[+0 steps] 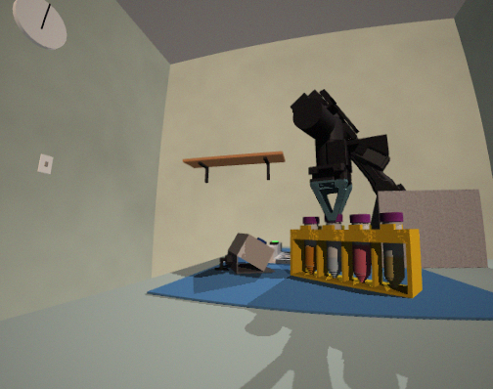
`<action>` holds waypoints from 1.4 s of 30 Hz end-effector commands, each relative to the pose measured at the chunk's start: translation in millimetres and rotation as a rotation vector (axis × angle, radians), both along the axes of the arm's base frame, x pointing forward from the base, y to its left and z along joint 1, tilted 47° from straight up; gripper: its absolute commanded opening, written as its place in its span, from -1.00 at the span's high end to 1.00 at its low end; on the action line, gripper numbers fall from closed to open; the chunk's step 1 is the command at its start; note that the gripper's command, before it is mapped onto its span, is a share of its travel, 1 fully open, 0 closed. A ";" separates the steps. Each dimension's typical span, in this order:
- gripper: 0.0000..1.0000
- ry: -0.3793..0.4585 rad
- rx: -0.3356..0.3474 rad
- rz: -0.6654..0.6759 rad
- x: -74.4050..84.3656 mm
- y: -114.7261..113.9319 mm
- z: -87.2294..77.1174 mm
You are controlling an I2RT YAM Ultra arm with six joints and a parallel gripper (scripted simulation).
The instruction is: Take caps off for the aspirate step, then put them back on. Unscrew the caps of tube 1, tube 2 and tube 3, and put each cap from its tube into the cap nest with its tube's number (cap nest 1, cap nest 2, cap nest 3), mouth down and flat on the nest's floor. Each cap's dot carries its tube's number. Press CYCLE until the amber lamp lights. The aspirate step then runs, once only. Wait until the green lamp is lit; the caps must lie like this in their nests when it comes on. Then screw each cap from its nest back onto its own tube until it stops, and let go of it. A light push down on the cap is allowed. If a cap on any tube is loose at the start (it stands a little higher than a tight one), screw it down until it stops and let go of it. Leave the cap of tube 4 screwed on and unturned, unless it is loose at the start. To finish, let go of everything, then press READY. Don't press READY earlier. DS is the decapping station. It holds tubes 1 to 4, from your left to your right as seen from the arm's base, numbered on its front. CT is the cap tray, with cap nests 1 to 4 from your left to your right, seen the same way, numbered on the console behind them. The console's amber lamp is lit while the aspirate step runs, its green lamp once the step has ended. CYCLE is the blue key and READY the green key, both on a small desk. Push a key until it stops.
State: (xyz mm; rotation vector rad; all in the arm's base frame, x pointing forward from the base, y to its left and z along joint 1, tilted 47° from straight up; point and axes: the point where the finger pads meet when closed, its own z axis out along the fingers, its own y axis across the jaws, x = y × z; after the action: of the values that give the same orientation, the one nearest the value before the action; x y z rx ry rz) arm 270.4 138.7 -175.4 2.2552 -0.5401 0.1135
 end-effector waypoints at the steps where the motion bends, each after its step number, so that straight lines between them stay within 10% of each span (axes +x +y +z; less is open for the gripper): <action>1: 1.00 -0.009 0.012 0.008 2.2 5.5 3.1; 42: 1.00 -1.240 -0.134 -1.156 2.2 4.7 2.4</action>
State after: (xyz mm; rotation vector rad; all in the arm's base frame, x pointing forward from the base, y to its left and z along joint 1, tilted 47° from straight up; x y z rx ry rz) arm 270.2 138.3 -175.9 1.3277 -2.1054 0.8440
